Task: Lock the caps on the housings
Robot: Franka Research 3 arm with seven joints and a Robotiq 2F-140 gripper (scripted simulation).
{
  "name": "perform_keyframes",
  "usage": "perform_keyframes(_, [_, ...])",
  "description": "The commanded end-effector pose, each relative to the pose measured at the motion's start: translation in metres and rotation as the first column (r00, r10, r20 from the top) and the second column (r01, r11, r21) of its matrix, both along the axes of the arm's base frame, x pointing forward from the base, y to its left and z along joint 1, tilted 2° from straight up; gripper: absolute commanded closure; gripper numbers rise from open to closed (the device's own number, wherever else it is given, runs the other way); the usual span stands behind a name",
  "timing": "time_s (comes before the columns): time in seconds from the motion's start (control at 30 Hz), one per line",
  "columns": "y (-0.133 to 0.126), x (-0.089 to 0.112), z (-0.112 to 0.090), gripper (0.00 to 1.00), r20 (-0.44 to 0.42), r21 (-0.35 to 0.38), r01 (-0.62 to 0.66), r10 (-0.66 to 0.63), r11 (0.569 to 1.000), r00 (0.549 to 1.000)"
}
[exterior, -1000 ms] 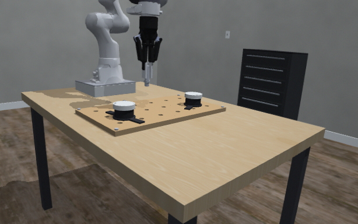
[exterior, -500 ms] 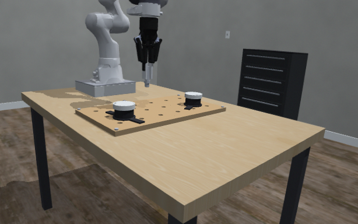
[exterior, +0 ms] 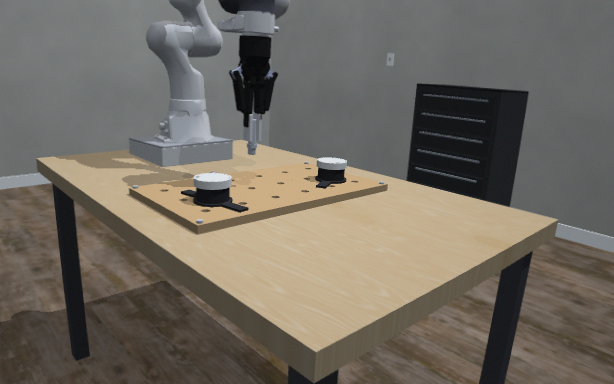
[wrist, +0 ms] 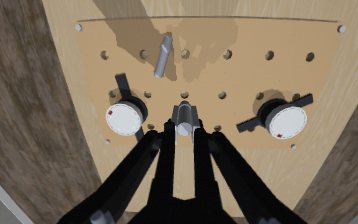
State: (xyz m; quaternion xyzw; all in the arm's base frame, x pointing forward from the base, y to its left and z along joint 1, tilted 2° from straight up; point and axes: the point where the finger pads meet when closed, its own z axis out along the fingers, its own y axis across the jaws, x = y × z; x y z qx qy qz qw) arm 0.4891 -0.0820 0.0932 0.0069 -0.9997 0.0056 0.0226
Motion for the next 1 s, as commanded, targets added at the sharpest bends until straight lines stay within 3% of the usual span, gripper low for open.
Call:
perform_keyframes(0.0, [-0.001, 0.003, -0.004, 0.90, 0.009, 0.002, -0.002, 0.002, 1.000, 1.000])
perform_keyframes(0.97, [-0.002, 0.001, -0.048, 0.90, 0.009, 0.002, -0.002, 0.002, 1.000, 1.000])
